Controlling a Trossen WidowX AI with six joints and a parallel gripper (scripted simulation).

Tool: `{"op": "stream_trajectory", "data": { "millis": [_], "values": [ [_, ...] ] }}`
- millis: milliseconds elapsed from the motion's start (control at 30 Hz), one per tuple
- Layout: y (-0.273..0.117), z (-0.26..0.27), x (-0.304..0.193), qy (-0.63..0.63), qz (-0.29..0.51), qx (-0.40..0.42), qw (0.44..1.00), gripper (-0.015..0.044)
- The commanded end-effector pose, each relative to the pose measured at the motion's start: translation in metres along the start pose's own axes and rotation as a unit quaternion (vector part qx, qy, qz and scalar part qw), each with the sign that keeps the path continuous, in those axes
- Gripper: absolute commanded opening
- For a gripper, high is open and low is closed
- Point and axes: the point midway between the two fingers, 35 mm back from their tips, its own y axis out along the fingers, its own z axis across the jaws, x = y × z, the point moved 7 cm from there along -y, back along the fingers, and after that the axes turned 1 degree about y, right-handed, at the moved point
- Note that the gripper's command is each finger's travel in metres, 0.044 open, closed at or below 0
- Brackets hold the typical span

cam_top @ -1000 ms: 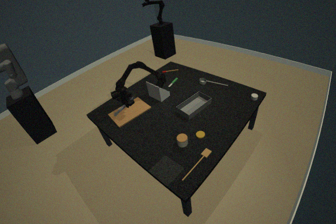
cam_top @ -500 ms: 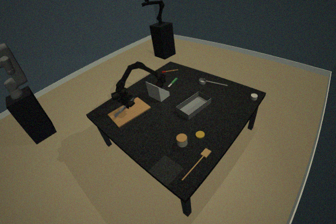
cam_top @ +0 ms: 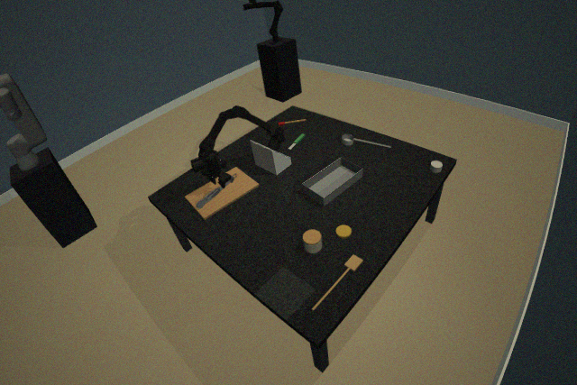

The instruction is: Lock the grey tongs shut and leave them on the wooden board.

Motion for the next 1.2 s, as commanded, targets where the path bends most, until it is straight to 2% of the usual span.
{"op": "stream_trajectory", "data": {
  "millis": [0,133,267,500,667,833,1033,1167],
  "values": [
    [0.0,0.0,0.0,0.0,0.0,0.0,1.0,0.0427],
    [-0.005,0.0,0.003,-0.002,0.0,-0.001,1.0,0.044],
    [-0.03,-0.004,0.024,-0.006,0.0,-0.001,1.0,0.044],
    [-0.088,-0.019,0.094,-0.004,-0.003,-0.001,1.0,0.044],
    [-0.11,-0.033,0.143,-0.004,-0.006,-0.001,1.0,0.044],
    [-0.113,-0.033,0.144,-0.004,-0.006,-0.001,1.0,0.044],
    [-0.157,-0.033,0.143,-0.005,-0.001,0.002,1.0,0.044],
    [-0.163,-0.034,0.144,-0.005,-0.001,0.002,1.0,0.044]
  ]
}}
